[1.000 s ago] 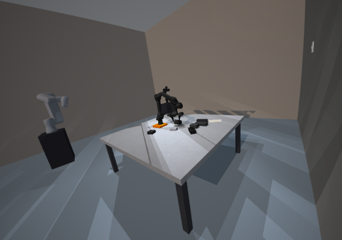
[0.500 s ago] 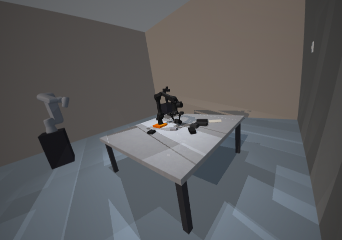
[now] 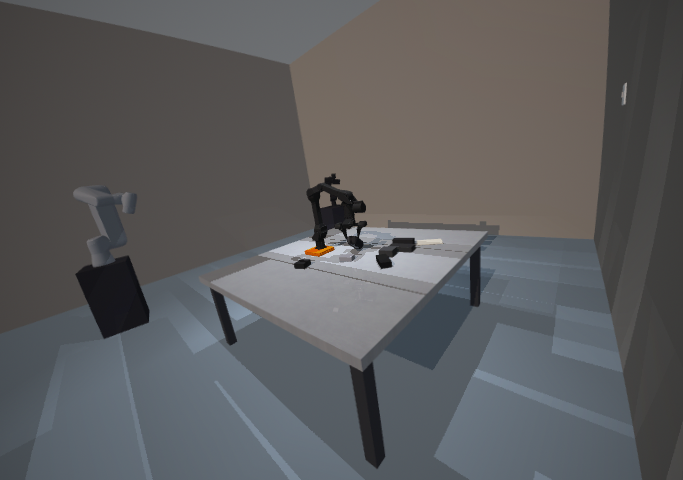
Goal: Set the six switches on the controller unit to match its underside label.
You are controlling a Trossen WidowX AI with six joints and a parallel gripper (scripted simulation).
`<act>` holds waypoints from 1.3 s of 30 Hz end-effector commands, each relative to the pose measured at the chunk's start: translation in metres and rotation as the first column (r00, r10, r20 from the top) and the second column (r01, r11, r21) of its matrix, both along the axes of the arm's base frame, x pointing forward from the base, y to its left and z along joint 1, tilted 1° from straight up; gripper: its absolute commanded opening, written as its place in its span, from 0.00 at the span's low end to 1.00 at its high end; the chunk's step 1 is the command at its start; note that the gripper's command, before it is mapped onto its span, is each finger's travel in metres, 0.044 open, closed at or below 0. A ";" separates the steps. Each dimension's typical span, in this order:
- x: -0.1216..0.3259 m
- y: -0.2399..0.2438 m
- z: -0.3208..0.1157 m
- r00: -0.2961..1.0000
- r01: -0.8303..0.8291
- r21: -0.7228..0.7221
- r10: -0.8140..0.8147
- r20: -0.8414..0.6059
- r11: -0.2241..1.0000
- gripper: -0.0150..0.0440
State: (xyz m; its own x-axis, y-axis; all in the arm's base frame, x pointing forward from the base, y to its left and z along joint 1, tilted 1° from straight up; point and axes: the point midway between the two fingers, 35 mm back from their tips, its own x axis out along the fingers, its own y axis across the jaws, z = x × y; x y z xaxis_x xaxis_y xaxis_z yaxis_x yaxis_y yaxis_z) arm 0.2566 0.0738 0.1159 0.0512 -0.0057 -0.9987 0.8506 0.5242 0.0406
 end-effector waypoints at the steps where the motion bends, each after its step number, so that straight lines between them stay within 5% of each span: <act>1: -0.001 0.004 0.004 1.000 0.000 0.001 0.000 0.007 1.000 0.82; 39: -0.016 0.026 0.019 0.999 0.004 -0.059 -0.001 0.044 0.998 0.82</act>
State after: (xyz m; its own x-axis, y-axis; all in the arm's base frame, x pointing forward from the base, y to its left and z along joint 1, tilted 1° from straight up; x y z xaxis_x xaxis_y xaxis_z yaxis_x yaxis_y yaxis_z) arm 0.2416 0.0951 0.1322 0.0901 -0.0709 -0.9934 0.8508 0.5239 0.0398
